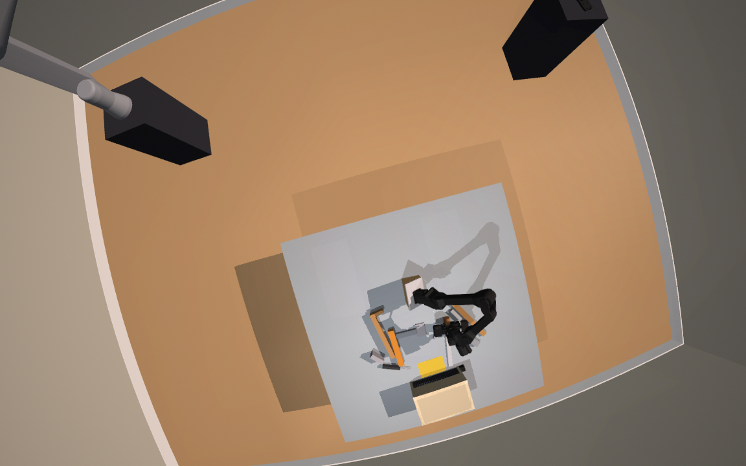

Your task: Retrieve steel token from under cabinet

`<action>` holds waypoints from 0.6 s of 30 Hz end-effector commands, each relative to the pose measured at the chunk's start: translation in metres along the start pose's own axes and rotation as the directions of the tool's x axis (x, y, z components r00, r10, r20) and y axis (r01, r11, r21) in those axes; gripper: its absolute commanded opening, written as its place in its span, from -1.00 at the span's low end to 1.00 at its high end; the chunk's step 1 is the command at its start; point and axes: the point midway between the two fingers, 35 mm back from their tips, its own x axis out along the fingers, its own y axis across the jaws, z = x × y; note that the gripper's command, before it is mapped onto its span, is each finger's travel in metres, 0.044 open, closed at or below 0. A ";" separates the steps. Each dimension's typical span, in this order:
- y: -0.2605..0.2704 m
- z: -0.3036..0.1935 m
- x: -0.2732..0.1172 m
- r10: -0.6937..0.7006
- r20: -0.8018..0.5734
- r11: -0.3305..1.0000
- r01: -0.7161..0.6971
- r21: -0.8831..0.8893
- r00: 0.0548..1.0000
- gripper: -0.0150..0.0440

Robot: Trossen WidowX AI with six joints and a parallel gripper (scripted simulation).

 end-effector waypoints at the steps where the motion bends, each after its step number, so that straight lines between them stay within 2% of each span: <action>1: -0.006 -0.001 -0.001 0.000 0.000 1.000 0.000 -0.004 1.000 -0.49; 15: -0.021 -0.003 -0.002 0.000 -0.001 1.000 0.000 -0.027 1.000 -0.49; 18: -0.019 -0.002 -0.001 -0.002 -0.003 1.000 0.002 -0.025 1.000 -0.22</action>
